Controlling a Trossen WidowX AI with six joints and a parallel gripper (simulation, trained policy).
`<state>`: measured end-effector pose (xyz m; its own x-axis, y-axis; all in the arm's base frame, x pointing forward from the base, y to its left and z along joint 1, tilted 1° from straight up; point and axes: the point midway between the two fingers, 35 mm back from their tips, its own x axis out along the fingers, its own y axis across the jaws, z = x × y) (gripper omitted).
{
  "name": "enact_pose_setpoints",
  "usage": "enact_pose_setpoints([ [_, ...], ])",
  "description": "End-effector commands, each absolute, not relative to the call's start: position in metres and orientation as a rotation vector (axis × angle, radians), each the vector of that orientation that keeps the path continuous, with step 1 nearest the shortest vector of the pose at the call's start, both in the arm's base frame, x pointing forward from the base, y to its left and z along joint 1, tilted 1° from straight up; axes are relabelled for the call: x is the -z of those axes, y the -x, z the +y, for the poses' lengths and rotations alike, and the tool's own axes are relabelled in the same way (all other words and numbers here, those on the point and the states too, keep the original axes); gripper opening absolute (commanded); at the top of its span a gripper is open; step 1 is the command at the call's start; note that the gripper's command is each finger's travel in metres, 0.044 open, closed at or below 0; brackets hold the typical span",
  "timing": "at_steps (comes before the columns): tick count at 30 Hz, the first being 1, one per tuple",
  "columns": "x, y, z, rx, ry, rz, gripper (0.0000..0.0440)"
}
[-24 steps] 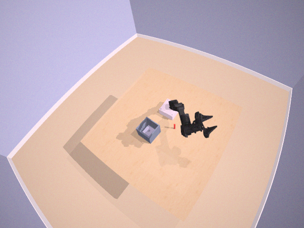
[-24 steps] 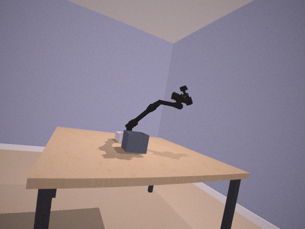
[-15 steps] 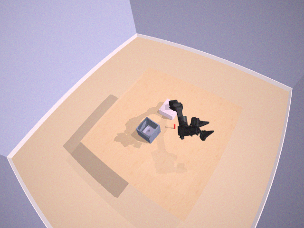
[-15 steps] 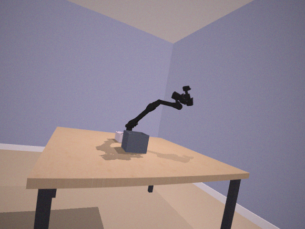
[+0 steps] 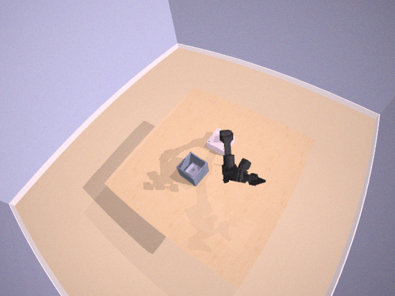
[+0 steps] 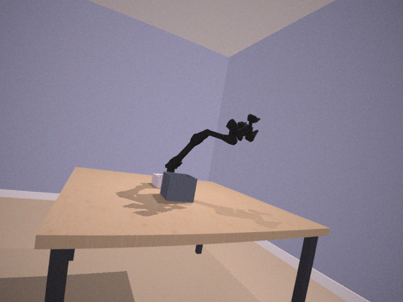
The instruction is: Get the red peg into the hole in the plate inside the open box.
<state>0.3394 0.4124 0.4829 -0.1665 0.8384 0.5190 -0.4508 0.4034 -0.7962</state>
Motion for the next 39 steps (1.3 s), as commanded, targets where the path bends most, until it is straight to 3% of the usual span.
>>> enact_pose_setpoints([
  [1,-0.478,-0.358,0.403,-1.206,0.345,-1.149,0.044],
  [23,-0.412,-0.452,0.339,-1.134,0.042,-0.407,0.044],
  [39,-0.342,-0.476,0.28,-0.954,-0.183,0.097,0.044],
])
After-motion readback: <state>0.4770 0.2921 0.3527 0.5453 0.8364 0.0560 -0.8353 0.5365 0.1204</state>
